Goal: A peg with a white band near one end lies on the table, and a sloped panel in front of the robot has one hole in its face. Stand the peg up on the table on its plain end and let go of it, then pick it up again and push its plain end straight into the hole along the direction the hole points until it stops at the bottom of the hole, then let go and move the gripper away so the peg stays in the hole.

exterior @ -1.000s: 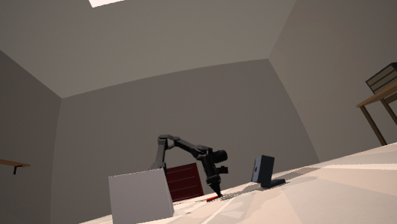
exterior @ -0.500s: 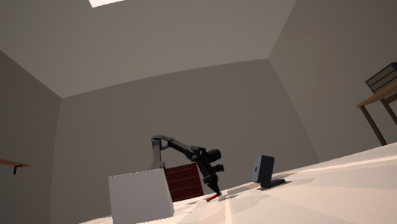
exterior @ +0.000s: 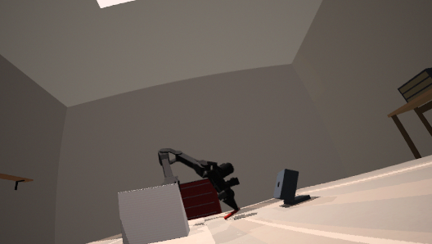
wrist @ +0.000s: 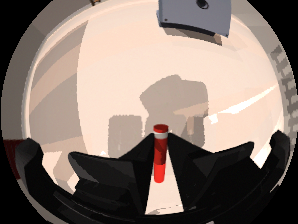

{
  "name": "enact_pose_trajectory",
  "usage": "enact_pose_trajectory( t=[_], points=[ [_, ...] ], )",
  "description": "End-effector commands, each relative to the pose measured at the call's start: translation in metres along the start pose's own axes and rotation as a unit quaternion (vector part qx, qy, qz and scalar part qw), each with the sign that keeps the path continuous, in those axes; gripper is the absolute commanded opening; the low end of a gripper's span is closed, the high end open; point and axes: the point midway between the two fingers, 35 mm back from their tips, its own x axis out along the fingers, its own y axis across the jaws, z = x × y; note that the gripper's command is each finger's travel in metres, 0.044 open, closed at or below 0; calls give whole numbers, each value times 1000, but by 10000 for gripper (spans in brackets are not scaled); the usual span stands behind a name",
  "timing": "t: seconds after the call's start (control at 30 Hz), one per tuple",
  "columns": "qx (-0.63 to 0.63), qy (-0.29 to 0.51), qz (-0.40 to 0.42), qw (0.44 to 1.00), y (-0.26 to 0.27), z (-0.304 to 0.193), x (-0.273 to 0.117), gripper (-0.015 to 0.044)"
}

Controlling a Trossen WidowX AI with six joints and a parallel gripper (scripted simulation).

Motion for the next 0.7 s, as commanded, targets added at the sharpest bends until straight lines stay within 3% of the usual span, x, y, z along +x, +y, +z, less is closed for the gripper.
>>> enact_pose_trajectory(
  t=[0.0,0.67],
  points=[
    [2,-17,-1,1000,-1,-4,-2,50],
    [3,-104,-2,995,-1,-12,-13,50]
  ],
)
